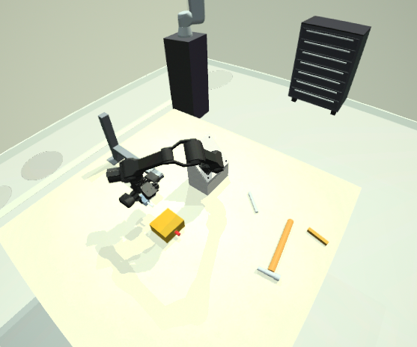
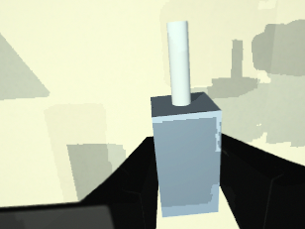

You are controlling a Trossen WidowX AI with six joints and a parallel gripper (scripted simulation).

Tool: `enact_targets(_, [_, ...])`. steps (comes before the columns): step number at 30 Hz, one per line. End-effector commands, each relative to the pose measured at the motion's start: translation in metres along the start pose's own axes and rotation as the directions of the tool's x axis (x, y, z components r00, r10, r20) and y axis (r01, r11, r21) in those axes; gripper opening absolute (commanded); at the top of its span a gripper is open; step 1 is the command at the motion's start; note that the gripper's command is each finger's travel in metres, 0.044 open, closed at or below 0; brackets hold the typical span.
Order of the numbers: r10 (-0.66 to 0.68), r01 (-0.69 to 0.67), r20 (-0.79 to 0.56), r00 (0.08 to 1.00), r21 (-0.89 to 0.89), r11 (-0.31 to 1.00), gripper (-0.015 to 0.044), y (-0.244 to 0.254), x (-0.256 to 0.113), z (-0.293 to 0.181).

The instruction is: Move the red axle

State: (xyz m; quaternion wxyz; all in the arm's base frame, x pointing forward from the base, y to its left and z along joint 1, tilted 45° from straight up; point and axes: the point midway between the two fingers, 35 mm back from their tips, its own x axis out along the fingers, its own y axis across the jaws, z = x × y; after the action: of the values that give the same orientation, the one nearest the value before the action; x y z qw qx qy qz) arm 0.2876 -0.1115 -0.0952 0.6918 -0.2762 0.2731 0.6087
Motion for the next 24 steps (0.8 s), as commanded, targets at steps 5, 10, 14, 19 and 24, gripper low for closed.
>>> enact_targets(5, [0.002,-0.003,-0.004,1.000,-0.008,1.000,0.0000,-0.022,-0.002,0.008])
enact_targets(10, [0.002,-0.002,-0.003,1.000,-0.009,1.000,0.0000,-0.034,-0.001,0.013])
enact_targets(14, [0.002,-0.002,-0.003,1.000,-0.008,1.000,0.0000,-0.034,0.002,0.013])
enact_targets(19, [0.002,-0.002,-0.004,1.000,-0.008,1.000,0.0000,-0.035,0.011,0.012])
enact_targets(24, [0.002,-0.002,-0.004,1.000,-0.008,1.000,0.0000,-0.036,0.019,0.012])
